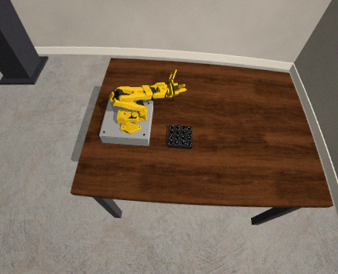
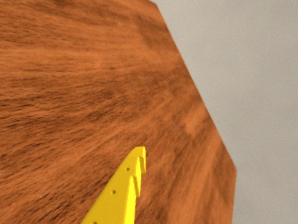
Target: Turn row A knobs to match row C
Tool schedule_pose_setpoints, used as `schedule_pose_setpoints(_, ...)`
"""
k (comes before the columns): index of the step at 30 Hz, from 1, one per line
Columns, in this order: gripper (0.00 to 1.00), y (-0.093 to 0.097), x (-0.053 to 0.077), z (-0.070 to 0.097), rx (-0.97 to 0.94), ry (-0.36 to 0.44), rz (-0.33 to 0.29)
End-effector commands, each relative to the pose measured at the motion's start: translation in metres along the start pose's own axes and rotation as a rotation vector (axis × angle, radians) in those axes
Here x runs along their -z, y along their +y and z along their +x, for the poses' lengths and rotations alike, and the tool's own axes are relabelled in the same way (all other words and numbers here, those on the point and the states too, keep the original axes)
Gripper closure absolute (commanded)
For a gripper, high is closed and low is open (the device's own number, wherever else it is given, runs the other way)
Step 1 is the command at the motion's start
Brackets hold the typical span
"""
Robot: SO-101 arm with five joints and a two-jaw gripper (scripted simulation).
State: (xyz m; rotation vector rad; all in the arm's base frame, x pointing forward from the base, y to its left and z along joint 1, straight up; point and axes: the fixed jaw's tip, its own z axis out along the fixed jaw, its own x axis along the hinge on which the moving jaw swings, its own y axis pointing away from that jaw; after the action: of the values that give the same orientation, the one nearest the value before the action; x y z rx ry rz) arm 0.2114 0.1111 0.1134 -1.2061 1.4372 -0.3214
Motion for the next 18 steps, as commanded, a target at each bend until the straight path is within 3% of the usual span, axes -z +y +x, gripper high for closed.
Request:
schedule_pose_setpoints(1, 0.00, -0.0005, 0.0003, -0.0004, -0.001, -0.002, 0.002)
schedule_pose_setpoints(17, 0.00, -0.0005, 0.0003, -0.0004, -0.001, -0.002, 0.002)
schedule_pose_setpoints(18, 0.60, -0.0004, 0.0003, -0.0004, -0.001, -0.002, 0.002)
